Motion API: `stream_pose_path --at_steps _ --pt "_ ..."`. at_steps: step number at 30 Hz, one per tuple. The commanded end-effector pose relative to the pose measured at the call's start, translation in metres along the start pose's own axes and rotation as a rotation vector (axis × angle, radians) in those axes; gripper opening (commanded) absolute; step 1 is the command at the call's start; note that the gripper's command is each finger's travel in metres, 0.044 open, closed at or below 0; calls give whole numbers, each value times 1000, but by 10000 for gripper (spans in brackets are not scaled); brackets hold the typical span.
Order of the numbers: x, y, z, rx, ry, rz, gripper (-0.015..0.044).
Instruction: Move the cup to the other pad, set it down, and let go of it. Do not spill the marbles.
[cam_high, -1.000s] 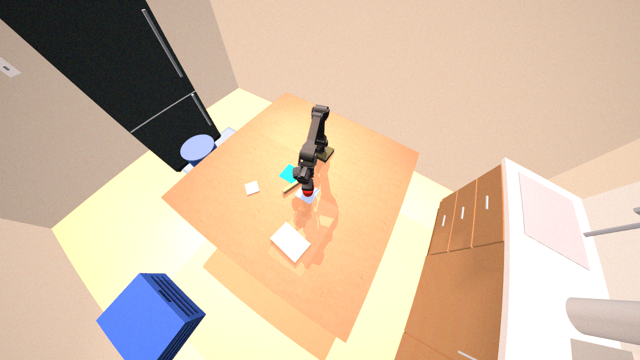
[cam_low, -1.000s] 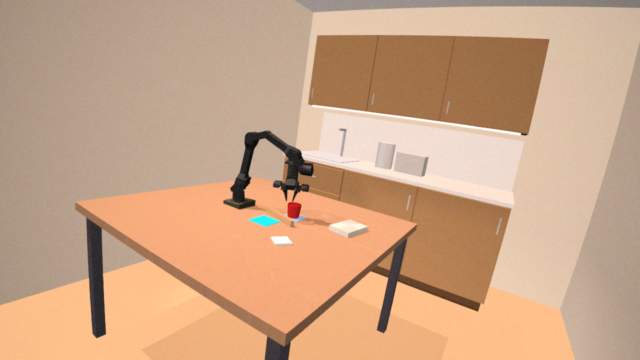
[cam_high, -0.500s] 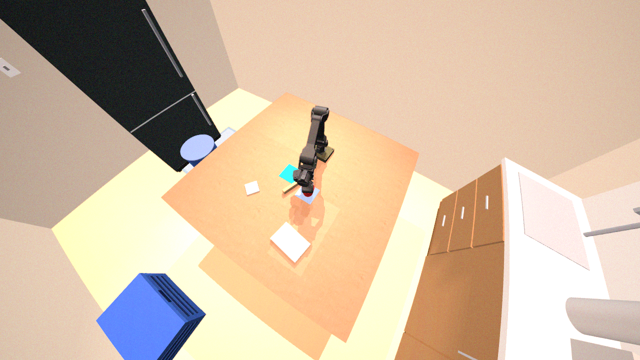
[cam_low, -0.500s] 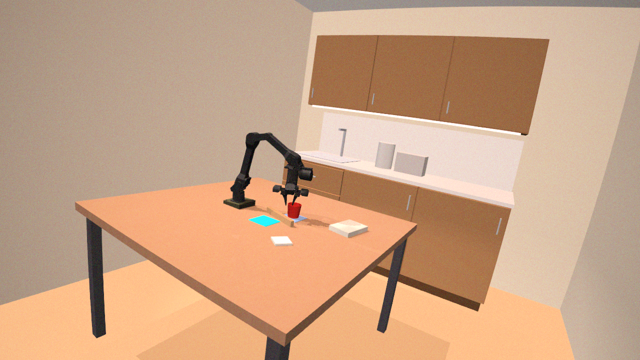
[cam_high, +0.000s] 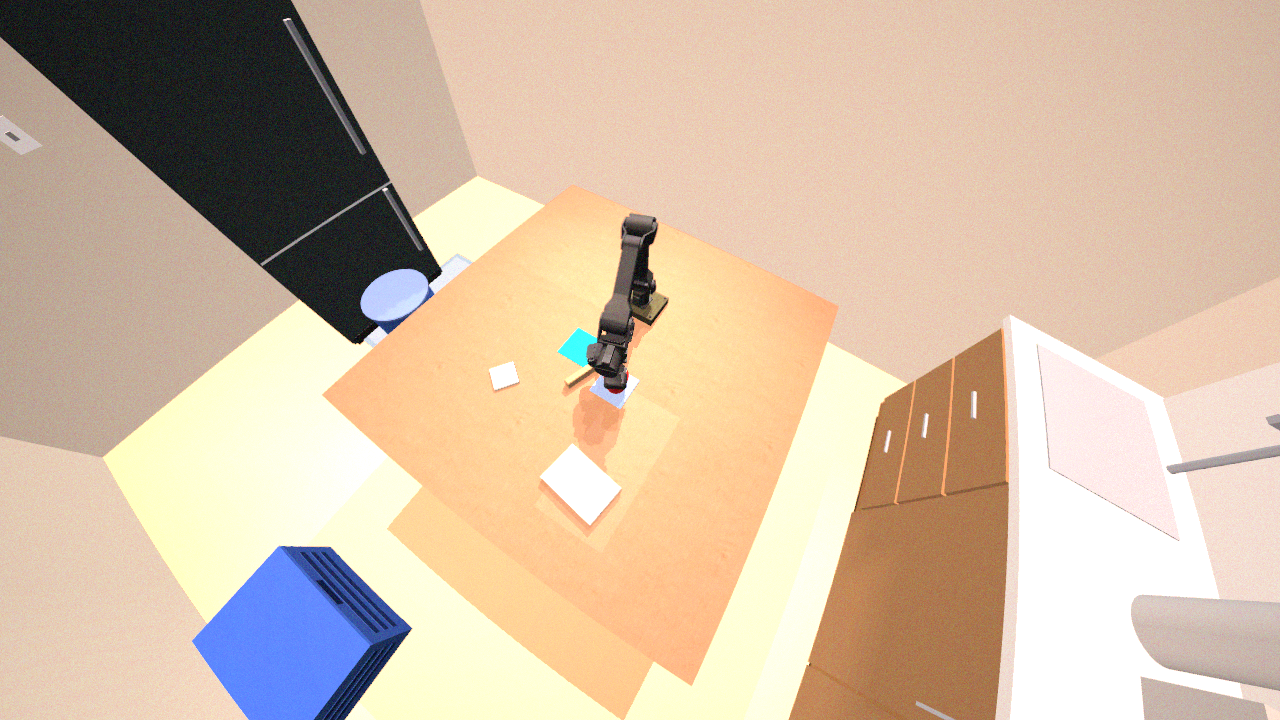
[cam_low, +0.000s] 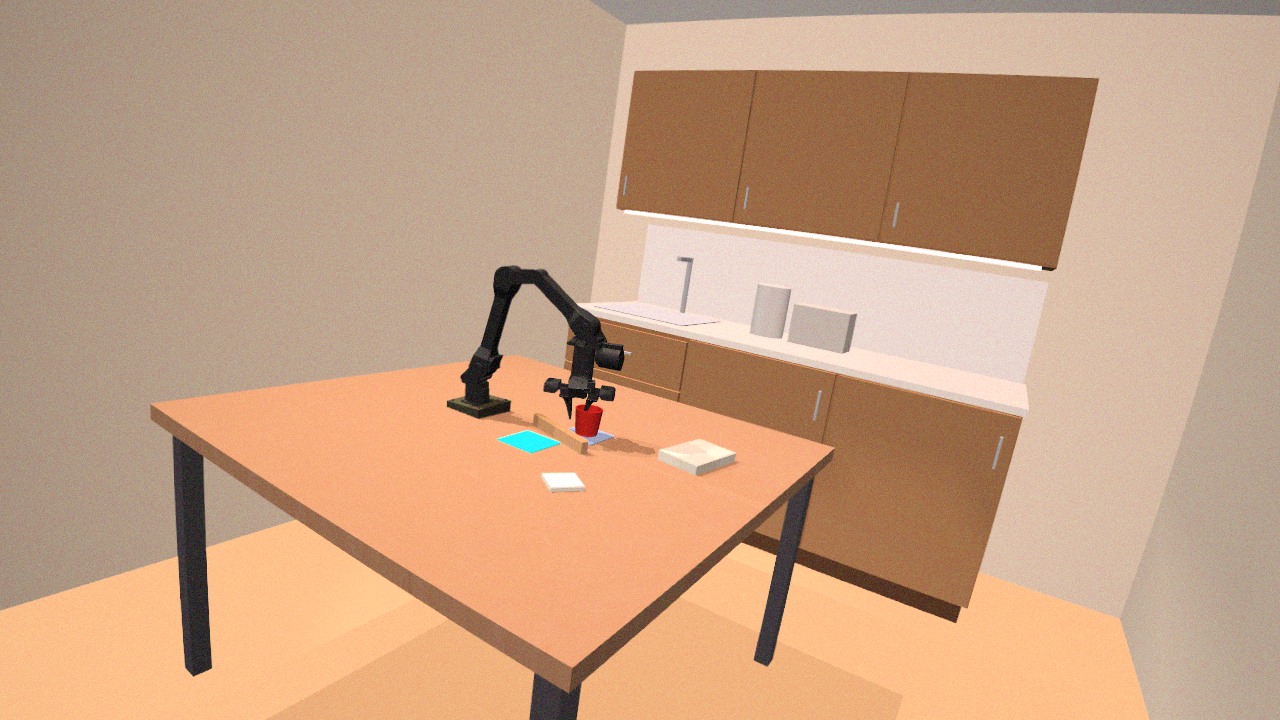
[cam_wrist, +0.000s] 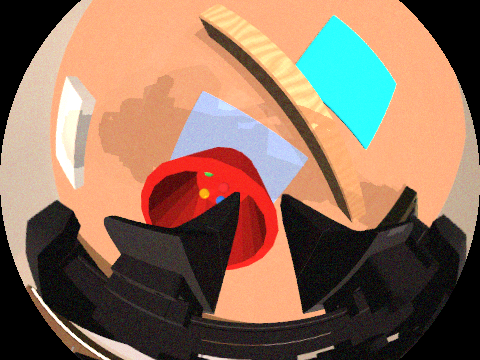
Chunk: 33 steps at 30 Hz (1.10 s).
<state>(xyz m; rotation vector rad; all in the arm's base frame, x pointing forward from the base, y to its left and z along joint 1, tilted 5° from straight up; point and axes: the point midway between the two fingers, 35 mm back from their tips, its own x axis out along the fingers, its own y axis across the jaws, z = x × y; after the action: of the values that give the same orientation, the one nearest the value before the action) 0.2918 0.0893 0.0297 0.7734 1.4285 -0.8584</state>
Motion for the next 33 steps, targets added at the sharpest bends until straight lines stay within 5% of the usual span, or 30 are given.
stream_pose_path --at_steps 1,4,14,33 --pt "3 -1 1 2 -5 -2 148" --pt "1 0 0 0 0 0 69" --pt "1 0 0 0 0 0 2" --pt "-44 1 0 2 -4 -1 0"
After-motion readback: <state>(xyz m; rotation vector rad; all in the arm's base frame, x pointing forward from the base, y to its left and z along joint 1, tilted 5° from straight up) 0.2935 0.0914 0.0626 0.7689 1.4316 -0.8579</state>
